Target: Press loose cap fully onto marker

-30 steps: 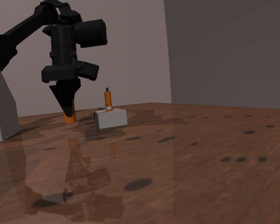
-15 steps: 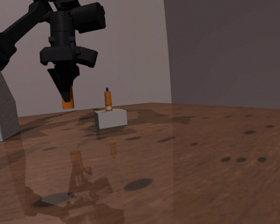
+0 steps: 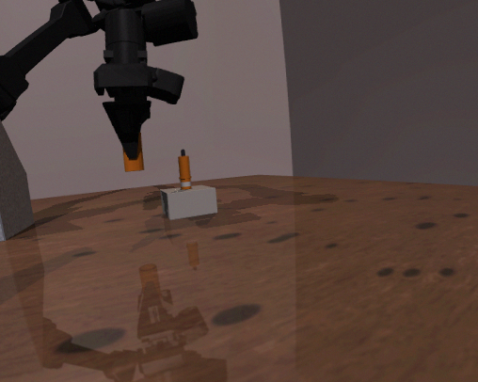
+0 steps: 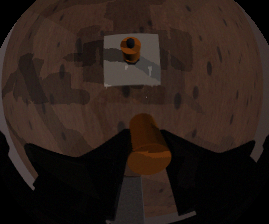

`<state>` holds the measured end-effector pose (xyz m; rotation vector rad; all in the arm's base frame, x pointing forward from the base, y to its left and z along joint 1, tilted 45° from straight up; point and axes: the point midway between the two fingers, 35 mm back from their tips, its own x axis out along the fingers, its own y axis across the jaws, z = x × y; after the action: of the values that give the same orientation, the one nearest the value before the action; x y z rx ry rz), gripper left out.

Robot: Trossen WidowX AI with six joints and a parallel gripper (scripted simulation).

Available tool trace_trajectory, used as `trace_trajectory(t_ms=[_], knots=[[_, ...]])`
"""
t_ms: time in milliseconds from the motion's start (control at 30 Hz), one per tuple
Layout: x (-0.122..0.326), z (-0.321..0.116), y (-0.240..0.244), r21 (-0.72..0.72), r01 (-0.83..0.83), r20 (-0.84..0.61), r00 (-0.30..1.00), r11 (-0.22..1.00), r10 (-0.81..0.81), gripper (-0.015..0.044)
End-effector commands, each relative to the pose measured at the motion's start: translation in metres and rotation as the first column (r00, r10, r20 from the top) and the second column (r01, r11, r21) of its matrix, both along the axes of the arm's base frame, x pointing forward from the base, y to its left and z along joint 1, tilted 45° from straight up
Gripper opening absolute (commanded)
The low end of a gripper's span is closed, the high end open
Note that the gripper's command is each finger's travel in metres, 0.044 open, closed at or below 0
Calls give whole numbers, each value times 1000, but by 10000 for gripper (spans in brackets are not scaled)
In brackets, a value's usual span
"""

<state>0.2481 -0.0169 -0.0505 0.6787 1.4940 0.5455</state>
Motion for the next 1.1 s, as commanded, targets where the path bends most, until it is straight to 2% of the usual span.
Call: trace_trajectory(t_ms=[0,1067], knots=[[11,4,-5,-2,1,-1,1000,1000,-1,0],[75,40,-26,-2,1,1,1000,1000,-1,0]])
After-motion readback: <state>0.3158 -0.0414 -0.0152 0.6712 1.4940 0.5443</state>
